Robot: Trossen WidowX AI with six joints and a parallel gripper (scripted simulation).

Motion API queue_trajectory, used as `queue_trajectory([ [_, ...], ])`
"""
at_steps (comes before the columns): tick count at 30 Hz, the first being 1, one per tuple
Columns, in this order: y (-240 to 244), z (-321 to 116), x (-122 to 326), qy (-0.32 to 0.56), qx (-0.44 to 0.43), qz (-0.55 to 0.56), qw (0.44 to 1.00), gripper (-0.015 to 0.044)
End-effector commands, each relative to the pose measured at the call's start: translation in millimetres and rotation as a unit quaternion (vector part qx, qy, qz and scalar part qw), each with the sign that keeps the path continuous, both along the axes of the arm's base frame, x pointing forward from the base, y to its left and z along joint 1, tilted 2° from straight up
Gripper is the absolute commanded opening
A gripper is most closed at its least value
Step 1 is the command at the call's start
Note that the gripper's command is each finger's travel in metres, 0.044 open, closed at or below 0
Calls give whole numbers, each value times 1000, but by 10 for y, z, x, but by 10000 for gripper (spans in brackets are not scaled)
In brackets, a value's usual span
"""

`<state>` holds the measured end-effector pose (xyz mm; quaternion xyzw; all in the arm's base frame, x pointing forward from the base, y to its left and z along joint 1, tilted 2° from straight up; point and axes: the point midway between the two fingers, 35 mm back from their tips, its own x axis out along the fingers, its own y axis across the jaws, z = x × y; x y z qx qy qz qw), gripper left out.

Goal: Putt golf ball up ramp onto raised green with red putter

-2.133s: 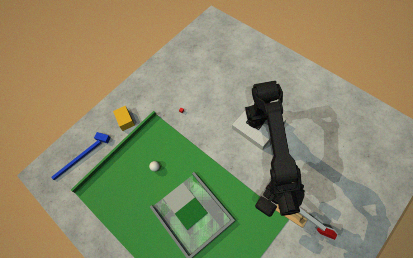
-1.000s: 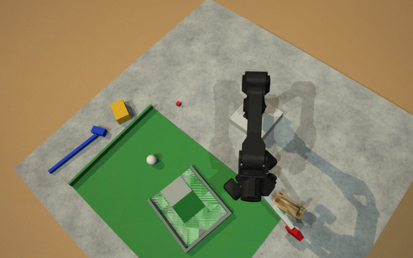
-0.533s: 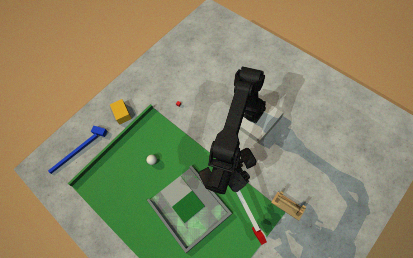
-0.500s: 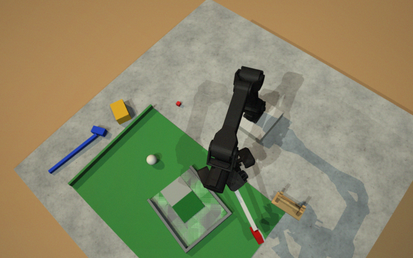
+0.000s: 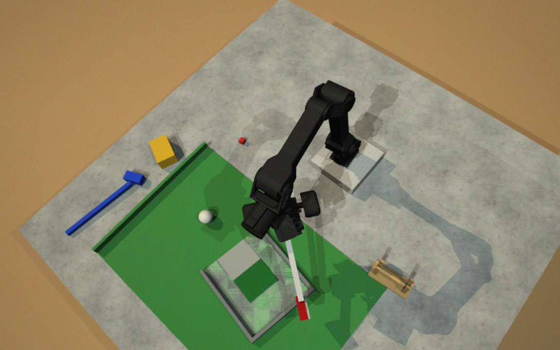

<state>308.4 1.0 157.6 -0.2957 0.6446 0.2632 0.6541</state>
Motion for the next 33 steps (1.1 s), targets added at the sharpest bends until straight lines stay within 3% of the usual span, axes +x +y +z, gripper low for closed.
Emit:
queue_trajectory([
  [1,-168,24,-23,-8,1,-23,1000,0],
  [33,-1699,12,-585,-23,7,-330,944,0],
])
